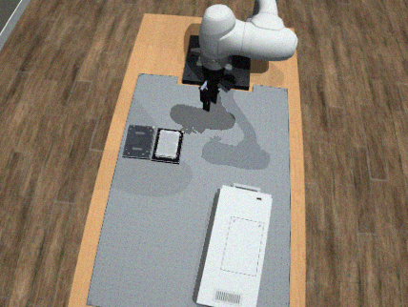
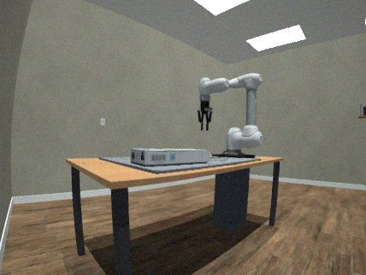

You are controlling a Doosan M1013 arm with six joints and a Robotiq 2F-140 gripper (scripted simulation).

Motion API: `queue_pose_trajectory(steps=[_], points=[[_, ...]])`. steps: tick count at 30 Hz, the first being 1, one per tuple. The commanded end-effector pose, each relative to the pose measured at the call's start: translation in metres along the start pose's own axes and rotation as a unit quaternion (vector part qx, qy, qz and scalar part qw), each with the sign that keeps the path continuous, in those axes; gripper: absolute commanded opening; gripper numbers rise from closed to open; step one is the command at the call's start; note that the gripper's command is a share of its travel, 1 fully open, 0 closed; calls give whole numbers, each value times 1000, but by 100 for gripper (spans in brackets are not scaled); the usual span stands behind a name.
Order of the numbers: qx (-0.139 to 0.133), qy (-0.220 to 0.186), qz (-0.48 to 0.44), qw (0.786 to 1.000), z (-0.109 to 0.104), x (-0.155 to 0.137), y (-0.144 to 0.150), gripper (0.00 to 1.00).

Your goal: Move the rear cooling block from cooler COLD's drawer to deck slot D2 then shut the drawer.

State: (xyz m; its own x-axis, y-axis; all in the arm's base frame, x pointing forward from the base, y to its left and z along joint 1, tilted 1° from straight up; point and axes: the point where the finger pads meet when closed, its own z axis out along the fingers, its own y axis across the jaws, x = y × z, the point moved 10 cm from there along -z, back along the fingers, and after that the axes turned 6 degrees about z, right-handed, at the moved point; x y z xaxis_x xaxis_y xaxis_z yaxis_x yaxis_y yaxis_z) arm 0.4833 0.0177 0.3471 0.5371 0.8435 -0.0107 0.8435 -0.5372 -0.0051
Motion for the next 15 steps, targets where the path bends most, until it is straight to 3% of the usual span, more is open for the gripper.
queue_pose_trajectory(steps=[1, 15], points=[[1, 3, -63, 998, -1, 0, 0, 34], [1, 3, -193, 981, -1, 0, 0, 34]])
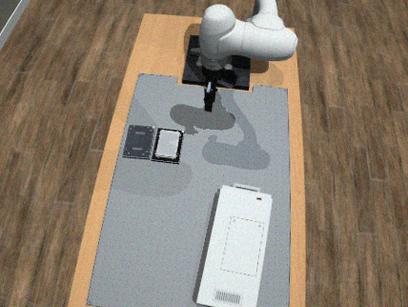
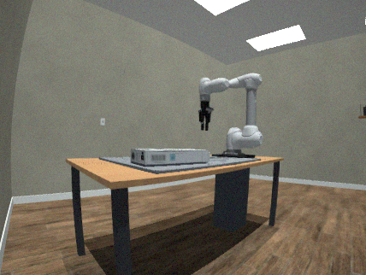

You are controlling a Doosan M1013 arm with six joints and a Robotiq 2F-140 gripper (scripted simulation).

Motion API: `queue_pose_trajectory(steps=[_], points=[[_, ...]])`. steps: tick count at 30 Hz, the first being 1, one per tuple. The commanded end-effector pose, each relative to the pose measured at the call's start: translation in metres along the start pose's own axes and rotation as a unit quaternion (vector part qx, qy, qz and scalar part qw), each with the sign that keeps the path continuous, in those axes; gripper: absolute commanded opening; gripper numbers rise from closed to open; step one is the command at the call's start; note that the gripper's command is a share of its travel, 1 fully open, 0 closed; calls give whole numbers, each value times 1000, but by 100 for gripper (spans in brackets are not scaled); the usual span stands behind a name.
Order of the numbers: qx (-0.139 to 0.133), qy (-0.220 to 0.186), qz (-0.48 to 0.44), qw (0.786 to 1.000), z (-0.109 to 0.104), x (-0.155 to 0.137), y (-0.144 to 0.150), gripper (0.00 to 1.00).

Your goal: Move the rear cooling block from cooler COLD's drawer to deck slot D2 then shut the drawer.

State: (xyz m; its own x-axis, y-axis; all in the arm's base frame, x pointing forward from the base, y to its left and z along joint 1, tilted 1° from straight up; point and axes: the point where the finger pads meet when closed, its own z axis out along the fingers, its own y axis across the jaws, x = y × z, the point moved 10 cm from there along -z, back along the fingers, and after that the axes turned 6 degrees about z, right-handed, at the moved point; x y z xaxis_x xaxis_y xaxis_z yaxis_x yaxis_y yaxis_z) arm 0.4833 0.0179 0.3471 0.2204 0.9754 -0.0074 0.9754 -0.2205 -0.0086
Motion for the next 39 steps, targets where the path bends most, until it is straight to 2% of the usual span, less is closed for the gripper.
queue_pose_trajectory(steps=[1, 17, 39], points=[[0, 2, -22, 1000, -1, 0, 0, 34], [0, 2, -21, 1000, -1, 0, 0, 34], [0, 2, -22, 1000, 31, 59, 43, 34]])
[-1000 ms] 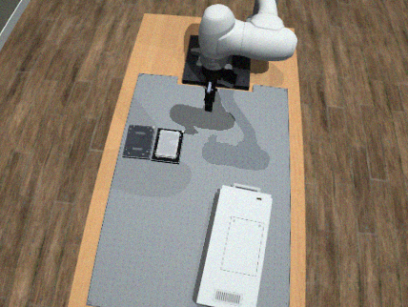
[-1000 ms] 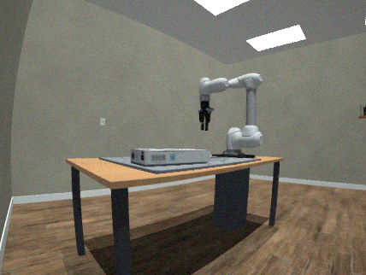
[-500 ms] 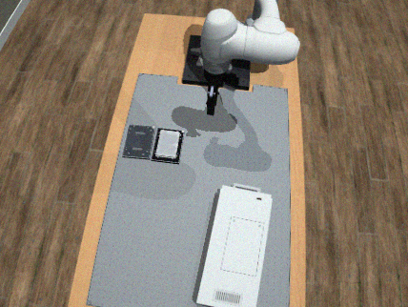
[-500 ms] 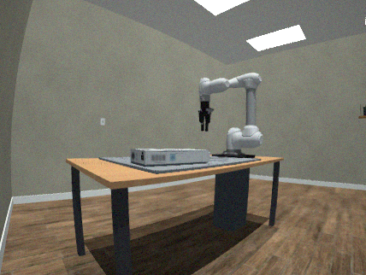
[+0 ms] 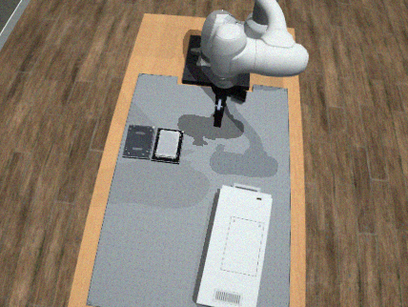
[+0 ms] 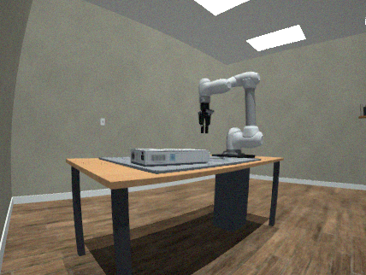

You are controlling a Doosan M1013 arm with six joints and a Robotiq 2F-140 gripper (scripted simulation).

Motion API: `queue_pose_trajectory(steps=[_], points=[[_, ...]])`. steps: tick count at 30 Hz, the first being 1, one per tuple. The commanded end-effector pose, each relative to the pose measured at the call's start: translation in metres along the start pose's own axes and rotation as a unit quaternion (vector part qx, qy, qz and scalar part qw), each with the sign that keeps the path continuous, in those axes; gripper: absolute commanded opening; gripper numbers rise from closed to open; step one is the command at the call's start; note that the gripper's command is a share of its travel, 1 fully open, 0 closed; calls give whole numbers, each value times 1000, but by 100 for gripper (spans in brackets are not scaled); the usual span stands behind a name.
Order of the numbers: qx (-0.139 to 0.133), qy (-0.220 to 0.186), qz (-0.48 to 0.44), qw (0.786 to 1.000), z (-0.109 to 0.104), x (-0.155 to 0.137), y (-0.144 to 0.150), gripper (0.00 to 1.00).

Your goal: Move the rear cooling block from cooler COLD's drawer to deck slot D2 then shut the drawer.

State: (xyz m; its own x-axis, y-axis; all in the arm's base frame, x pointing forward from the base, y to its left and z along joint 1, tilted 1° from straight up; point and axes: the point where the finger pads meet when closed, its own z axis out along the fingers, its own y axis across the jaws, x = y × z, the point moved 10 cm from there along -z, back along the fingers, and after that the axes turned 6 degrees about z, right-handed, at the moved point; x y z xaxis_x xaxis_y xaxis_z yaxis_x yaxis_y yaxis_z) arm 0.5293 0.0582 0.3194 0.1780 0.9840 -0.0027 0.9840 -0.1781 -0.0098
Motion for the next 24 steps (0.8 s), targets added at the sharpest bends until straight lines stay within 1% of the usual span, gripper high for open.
queue_pose_trajectory(steps=[1, 17, 19, 24], points=[[-1, 0, 0, 1000, 4, 9, 8, 34], [-1, 0, 0, 1000, 28, 52, 42, 34], [-1, 0, 0, 1000, 28, 52, 42, 34], [-1, 0, 0, 1000, 36, 66, 53, 34]])
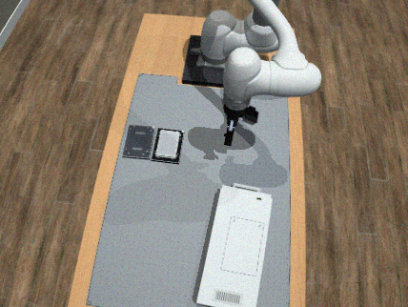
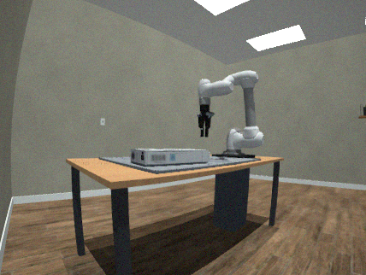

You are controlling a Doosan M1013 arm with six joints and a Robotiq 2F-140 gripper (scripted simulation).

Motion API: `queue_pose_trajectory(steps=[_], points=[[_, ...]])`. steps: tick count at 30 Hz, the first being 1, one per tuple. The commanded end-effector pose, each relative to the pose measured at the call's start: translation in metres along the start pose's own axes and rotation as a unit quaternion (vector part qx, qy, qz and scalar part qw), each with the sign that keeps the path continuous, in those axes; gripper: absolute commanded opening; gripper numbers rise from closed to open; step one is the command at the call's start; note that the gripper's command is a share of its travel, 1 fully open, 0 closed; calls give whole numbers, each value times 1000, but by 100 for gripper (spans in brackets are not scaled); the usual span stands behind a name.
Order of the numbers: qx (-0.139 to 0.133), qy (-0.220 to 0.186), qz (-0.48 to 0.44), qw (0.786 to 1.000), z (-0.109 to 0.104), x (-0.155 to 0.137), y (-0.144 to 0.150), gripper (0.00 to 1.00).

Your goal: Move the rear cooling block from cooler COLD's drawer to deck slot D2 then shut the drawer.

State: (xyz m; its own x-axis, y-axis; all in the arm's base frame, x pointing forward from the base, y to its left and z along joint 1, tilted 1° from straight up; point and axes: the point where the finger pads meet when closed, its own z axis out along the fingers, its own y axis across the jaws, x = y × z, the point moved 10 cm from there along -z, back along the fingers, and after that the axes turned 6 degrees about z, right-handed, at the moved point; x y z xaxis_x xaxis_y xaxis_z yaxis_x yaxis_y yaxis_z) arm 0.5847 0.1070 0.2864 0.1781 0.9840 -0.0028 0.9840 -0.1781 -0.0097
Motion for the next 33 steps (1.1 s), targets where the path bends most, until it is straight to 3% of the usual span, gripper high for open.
queue_pose_trajectory(steps=[1, 33], points=[[-1, 0, 0, 1000, 5, 11, 9, 34], [-1, 0, 0, 1000, 50, 92, 73, 34]])
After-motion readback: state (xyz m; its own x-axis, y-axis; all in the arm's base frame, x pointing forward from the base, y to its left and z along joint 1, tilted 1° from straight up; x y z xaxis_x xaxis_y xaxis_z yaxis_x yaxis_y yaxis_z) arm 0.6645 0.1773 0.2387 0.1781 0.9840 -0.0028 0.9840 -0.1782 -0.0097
